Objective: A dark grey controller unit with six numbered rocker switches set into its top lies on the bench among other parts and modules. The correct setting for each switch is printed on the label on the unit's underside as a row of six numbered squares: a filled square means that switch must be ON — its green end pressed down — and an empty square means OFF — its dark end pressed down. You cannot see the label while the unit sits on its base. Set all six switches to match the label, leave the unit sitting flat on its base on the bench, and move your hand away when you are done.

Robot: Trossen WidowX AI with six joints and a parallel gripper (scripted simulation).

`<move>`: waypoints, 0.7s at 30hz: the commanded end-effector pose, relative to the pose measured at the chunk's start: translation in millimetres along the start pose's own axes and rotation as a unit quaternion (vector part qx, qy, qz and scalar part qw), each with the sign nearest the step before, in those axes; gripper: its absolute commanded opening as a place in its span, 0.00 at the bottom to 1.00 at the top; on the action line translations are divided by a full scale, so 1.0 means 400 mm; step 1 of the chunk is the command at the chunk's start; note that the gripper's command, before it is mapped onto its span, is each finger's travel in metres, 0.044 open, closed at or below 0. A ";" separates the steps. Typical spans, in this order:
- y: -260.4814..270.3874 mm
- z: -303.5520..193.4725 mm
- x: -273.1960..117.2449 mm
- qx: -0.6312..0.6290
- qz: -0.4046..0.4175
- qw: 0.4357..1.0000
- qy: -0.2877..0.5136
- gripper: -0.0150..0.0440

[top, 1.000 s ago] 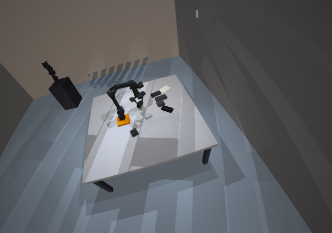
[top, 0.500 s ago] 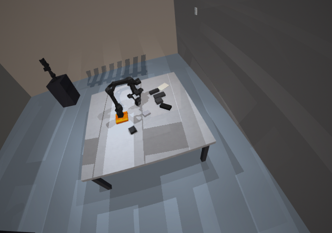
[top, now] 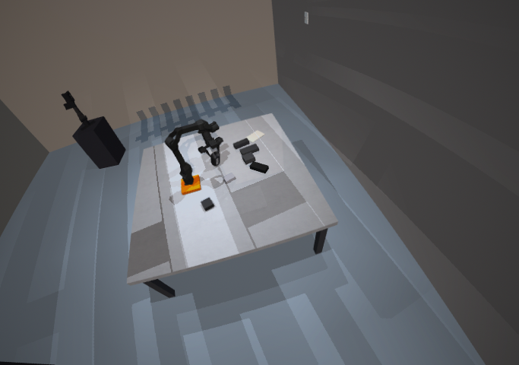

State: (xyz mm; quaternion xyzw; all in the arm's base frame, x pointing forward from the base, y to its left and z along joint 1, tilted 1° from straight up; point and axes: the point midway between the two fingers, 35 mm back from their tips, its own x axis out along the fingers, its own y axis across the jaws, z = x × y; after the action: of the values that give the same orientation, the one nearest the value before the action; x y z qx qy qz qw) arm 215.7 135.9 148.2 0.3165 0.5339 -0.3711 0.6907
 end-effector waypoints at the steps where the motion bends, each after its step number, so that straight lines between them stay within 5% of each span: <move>1: 0.004 -0.015 -0.006 0.001 0.003 1.000 0.003 0.82; 21: 0.004 -0.056 -0.021 0.001 0.003 1.000 -0.017 0.82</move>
State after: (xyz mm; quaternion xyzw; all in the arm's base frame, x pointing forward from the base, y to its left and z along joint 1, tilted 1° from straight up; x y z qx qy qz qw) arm 205.9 151.5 151.2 0.3093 0.5191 -0.3765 0.7022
